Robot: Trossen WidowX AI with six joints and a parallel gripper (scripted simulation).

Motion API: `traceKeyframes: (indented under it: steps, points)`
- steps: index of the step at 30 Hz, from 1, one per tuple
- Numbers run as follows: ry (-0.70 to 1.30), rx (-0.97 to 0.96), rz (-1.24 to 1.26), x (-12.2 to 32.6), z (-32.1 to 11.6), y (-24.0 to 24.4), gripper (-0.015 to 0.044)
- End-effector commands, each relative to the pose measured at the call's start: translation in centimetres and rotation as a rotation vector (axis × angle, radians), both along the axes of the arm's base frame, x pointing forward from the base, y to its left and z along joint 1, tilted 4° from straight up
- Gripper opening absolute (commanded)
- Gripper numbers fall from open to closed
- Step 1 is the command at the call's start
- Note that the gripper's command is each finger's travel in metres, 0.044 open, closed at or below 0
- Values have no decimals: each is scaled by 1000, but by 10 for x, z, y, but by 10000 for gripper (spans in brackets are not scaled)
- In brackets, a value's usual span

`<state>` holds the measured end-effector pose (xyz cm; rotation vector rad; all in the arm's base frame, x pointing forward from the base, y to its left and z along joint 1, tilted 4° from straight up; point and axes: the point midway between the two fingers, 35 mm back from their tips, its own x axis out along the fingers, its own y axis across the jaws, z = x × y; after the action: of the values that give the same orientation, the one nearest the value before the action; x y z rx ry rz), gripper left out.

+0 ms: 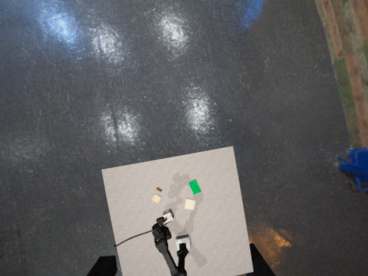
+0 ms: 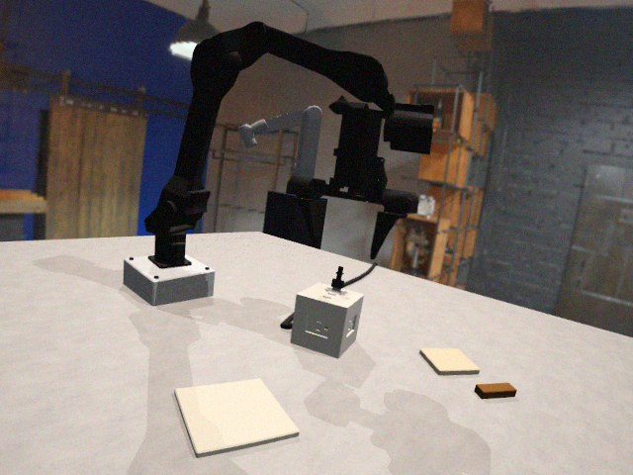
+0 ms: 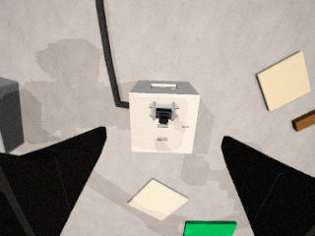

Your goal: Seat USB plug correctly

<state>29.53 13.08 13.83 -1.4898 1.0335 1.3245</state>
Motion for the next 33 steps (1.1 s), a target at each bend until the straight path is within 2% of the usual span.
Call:
traceKeyframes:
  steps: [1,33]
  points:
    - [11,3,-3,-1,0,2,440]
    - [11,3,-3,2,-29,1,440]
